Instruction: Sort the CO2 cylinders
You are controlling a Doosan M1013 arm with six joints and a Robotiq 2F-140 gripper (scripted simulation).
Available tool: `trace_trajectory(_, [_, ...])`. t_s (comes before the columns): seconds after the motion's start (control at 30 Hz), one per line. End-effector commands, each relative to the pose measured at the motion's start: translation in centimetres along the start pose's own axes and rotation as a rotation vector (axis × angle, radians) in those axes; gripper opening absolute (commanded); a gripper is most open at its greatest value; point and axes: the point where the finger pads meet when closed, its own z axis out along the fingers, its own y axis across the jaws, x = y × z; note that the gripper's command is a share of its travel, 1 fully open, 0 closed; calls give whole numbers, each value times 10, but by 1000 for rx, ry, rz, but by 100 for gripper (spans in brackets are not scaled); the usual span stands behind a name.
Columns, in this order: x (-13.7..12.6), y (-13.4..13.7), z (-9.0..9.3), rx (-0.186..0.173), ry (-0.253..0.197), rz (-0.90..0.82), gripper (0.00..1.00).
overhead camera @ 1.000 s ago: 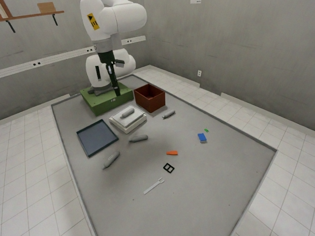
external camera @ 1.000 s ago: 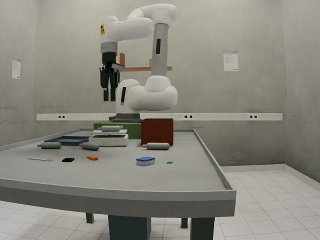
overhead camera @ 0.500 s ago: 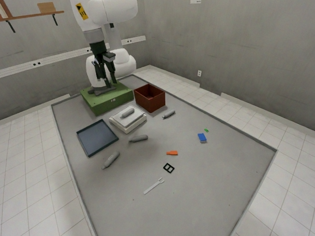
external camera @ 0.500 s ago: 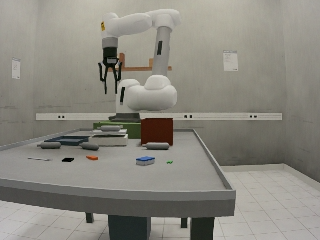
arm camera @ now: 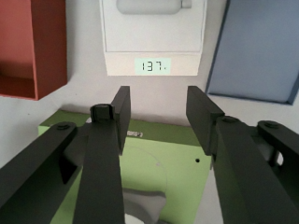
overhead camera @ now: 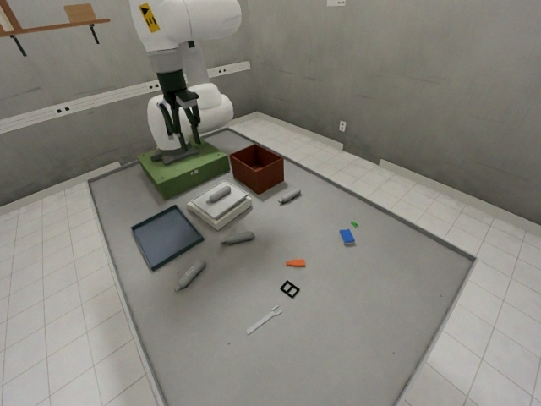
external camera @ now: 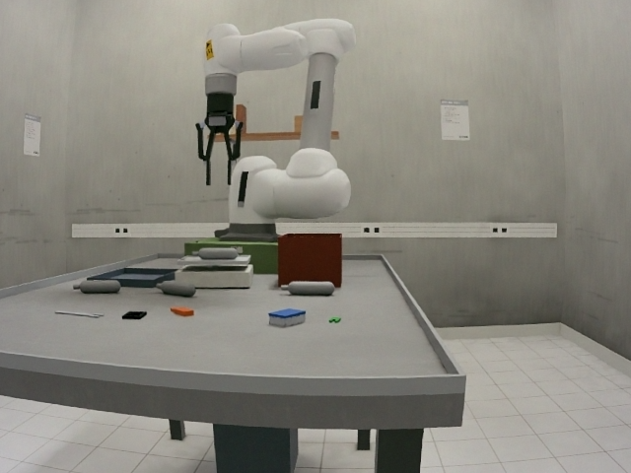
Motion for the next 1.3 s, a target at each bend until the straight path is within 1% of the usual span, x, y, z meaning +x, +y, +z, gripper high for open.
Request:
trace_trajectory(0.0, [0,0,0,0,1,0,39])
trace_trajectory(1.17, [1,0,0,0,1,-5,39])
trace_trajectory(1.27, [5,0,3,0,1,-74,39])
